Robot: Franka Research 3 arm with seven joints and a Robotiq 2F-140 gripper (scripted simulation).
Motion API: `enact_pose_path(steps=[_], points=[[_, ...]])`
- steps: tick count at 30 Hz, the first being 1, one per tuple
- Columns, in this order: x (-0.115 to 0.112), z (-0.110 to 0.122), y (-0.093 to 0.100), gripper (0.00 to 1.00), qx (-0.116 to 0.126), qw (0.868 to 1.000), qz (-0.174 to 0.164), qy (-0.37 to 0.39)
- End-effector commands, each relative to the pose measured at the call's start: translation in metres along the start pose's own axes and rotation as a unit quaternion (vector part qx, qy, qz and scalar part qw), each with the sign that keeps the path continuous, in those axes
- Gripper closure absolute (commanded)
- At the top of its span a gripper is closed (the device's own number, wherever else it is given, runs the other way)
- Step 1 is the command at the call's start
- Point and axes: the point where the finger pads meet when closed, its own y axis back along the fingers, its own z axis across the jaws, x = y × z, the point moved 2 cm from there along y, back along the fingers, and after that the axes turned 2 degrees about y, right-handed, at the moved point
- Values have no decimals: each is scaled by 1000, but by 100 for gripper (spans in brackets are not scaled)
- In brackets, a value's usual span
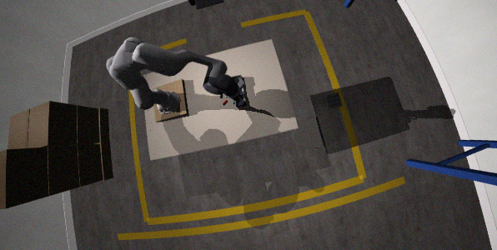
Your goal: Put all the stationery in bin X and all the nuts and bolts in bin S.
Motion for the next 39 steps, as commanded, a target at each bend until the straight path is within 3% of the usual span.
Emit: enact_pose_path(steps=[1, 7, 24, 39], points=[[-1, 0, -1, 94, -2, 997, -1, -78], [-2, -1, -1, 94, -2, 994, 0, -111], [-3, -1, -1, 94, -3, 970, 4, -244], [-3, -1, -1, 94, -8, 928, 5, -372]])
